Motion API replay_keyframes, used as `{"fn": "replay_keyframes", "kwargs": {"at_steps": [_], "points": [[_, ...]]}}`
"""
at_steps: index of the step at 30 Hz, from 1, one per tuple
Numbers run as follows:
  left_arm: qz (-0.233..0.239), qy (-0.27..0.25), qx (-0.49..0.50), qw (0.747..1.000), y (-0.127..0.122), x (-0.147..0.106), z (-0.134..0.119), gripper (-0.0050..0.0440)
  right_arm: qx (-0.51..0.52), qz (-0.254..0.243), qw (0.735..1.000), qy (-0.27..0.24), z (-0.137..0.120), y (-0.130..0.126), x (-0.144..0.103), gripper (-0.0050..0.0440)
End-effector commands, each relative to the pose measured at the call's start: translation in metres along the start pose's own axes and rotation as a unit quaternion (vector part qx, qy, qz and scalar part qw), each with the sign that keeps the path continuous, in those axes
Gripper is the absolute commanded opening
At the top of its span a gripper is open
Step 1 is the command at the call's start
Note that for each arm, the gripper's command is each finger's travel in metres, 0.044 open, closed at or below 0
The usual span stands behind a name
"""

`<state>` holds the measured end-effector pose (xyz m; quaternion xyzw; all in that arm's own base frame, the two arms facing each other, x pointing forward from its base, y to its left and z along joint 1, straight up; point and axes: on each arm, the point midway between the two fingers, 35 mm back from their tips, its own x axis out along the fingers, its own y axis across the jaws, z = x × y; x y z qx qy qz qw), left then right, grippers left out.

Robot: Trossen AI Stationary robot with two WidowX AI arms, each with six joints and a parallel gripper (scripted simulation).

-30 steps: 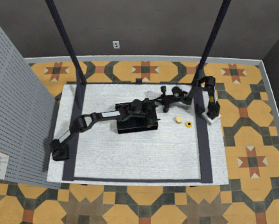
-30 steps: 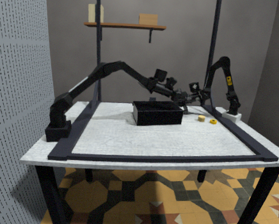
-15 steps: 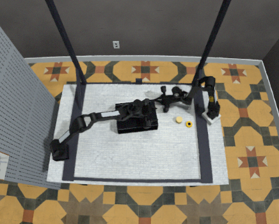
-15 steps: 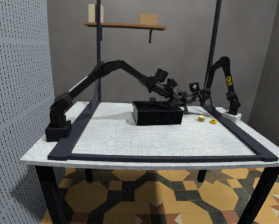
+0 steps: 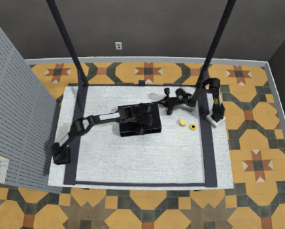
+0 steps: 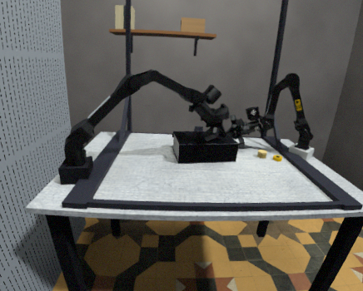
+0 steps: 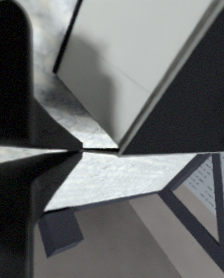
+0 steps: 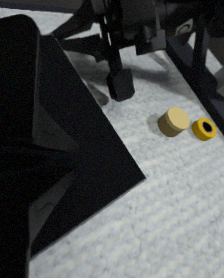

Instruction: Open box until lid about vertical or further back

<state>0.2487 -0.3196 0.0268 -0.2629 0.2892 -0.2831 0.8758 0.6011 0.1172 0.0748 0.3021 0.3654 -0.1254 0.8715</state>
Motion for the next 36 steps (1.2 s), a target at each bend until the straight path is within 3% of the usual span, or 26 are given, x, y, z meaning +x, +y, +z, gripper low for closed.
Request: {"fn": "replay_keyframes", "kwargs": {"at_steps": [1, 8, 10, 11, 12, 25, 36], "points": [[-0.007, -0.006, -0.003, 1.000, -0.006, 0.000, 0.005, 0.0004, 0.069, -0.012, 0.997, 0.024, 0.013, 0.004, -0.031, 0.0000], [-0.007, -0.006, -0.003, 1.000, -0.006, 0.000, 0.005, 0.0004, 0.183, -0.082, 0.976, 0.082, -0.003, -0.021, -0.054, 0.0000], [-0.007, -0.006, -0.003, 1.000, -0.006, 0.000, 0.005, 0.0004, 0.183, -0.082, 0.976, 0.082, -0.003, -0.021, -0.054, 0.0000], [-0.007, -0.006, -0.003, 1.000, -0.006, 0.000, 0.005, 0.0004, 0.195, -0.118, 0.968, 0.104, -0.017, -0.035, -0.054, 0.0000], [-0.007, -0.006, -0.003, 1.000, -0.006, 0.000, 0.005, 0.0004, 0.237, -0.118, 0.959, 0.103, -0.011, -0.032, -0.067, 0.0000], [-0.007, -0.006, -0.003, 1.000, -0.006, 0.000, 0.005, 0.0004, 0.419, -0.301, 0.843, 0.152, -0.045, -0.079, -0.134, -0.0005], [-0.007, -0.006, -0.003, 1.000, -0.006, 0.000, 0.005, 0.0004, 0.423, -0.328, 0.830, 0.155, -0.052, -0.087, -0.140, -0.0050]]}}
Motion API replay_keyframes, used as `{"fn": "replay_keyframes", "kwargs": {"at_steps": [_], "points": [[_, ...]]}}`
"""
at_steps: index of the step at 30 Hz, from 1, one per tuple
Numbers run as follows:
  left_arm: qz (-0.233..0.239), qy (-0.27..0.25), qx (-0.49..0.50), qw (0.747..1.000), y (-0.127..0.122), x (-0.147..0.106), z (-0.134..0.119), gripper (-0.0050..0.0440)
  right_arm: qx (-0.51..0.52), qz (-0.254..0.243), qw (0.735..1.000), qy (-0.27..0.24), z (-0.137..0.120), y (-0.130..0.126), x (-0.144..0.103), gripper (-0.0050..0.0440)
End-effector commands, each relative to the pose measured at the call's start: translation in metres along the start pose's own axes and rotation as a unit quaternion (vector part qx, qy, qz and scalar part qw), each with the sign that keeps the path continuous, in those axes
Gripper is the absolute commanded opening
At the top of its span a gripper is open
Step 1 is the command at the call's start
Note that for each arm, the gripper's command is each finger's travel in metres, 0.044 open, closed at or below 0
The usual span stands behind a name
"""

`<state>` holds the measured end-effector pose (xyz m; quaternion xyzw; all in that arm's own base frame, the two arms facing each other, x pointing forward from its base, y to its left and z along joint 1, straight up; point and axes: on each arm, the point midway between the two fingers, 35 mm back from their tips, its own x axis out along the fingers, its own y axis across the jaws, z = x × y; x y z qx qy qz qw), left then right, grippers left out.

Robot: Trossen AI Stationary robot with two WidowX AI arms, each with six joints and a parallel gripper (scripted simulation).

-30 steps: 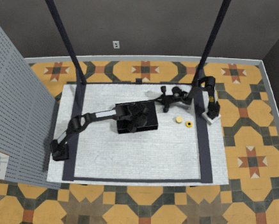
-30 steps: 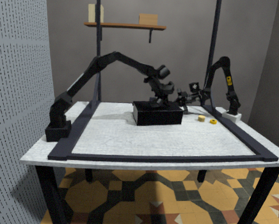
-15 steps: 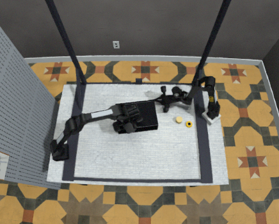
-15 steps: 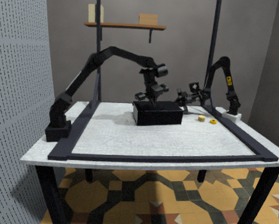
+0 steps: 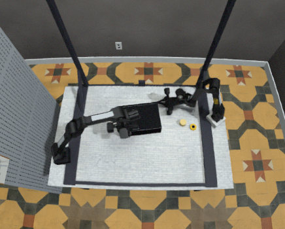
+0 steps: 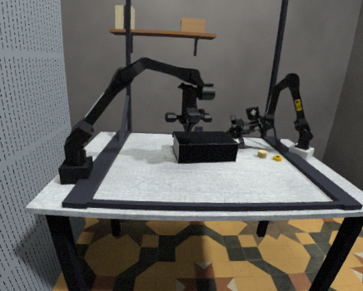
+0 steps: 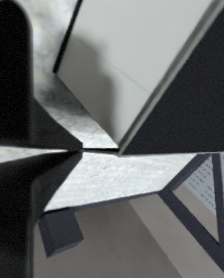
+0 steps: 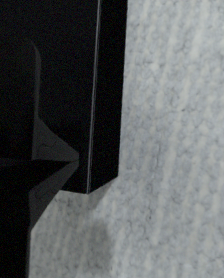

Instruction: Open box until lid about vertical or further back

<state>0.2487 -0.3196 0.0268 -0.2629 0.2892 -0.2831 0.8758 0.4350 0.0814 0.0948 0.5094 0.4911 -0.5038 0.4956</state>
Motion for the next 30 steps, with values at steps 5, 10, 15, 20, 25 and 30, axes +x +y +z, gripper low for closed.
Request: {"fn": "replay_keyframes", "kwargs": {"at_steps": [5, 10, 15, 20, 25, 30], "points": [[-0.007, -0.006, -0.003, 1.000, -0.006, 0.000, 0.005, 0.0004, 0.001, 0.012, 1.000, 0.003, 0.000, 0.001, -0.012, -0.0050], [-0.007, -0.006, -0.003, 1.000, -0.006, 0.000, 0.005, 0.0004, 0.002, -0.001, 1.000, 0.001, 0.001, -0.001, 0.011, -0.0050], [-0.007, -0.006, -0.003, 1.000, -0.006, 0.000, 0.005, 0.0004, 0.002, 0.004, 1.000, 0.002, 0.001, -0.001, 0.014, -0.0050], [-0.007, -0.006, -0.003, 1.000, -0.006, 0.000, 0.005, 0.0004, 0.001, 0.012, 1.000, 0.003, 0.000, 0.001, 0.008, -0.0050], [-0.007, -0.006, -0.003, 1.000, -0.006, 0.000, 0.005, 0.0004, 0.001, 0.012, 1.000, 0.003, 0.000, 0.001, 0.008, -0.0050], [-0.007, -0.006, -0.003, 1.000, -0.006, 0.000, 0.005, 0.0004, 0.001, 0.012, 1.000, 0.003, 0.000, 0.001, 0.008, -0.0050]]}}
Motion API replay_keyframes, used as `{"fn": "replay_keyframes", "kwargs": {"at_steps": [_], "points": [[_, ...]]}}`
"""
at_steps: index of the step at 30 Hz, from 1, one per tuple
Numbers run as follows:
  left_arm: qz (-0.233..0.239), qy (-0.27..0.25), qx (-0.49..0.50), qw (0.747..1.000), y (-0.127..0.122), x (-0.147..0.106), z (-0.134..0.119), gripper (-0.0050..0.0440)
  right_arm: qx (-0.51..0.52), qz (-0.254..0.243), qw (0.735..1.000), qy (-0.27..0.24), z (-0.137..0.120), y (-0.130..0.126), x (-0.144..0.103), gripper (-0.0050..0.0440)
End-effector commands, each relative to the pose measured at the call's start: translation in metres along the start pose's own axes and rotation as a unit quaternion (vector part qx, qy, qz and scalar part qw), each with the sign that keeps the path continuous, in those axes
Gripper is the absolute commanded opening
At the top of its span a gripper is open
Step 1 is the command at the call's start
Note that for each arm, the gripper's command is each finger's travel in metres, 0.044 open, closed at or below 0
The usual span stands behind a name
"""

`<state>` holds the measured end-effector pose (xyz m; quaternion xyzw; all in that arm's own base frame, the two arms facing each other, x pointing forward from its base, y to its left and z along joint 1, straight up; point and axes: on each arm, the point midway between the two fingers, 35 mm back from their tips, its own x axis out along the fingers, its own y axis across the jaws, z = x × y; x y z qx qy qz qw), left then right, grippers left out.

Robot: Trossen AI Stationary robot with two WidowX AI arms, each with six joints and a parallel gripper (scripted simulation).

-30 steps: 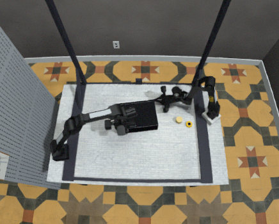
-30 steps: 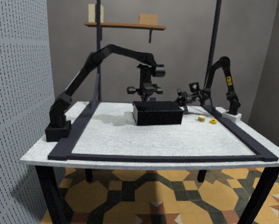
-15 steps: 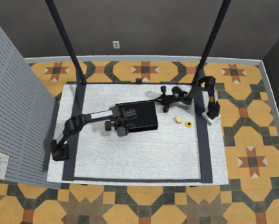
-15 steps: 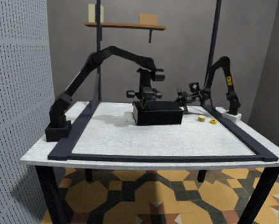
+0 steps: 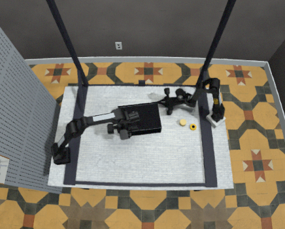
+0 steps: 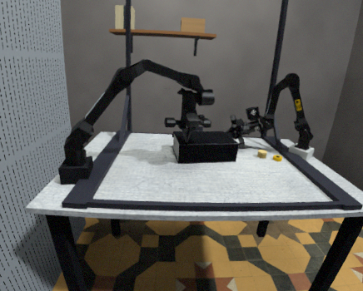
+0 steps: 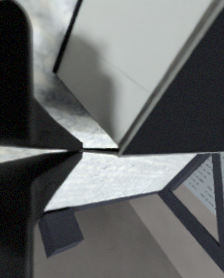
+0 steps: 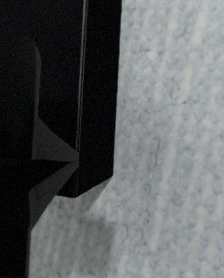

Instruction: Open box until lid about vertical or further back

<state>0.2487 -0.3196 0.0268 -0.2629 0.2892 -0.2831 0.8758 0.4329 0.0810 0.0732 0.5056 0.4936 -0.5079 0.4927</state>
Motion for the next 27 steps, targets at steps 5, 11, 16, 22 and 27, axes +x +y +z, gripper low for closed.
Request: {"fn": "replay_keyframes", "kwargs": {"at_steps": [5, 11, 16, 22, 27], "points": [[-0.007, -0.006, -0.003, 1.000, -0.006, 0.000, 0.005, 0.0004, 0.001, 0.011, 1.000, 0.003, 0.000, 0.001, -0.005, -0.0050], [-0.007, -0.006, -0.003, 1.000, -0.006, 0.000, 0.005, 0.0004, 0.001, 0.006, 1.000, 0.002, 0.000, 0.001, 0.004, -0.0050], [-0.007, -0.006, -0.003, 1.000, -0.006, 0.000, 0.005, 0.0004, 0.001, 0.006, 1.000, 0.002, 0.000, 0.001, 0.008, -0.0050], [-0.007, -0.006, -0.003, 1.000, -0.006, 0.000, 0.005, 0.0004, 0.001, 0.019, 1.000, 0.004, -0.001, 0.004, -0.002, -0.0050], [-0.007, -0.006, -0.003, 1.000, -0.006, 0.000, 0.005, 0.0004, 0.001, 0.019, 1.000, 0.004, -0.001, 0.004, -0.002, -0.0050]]}}
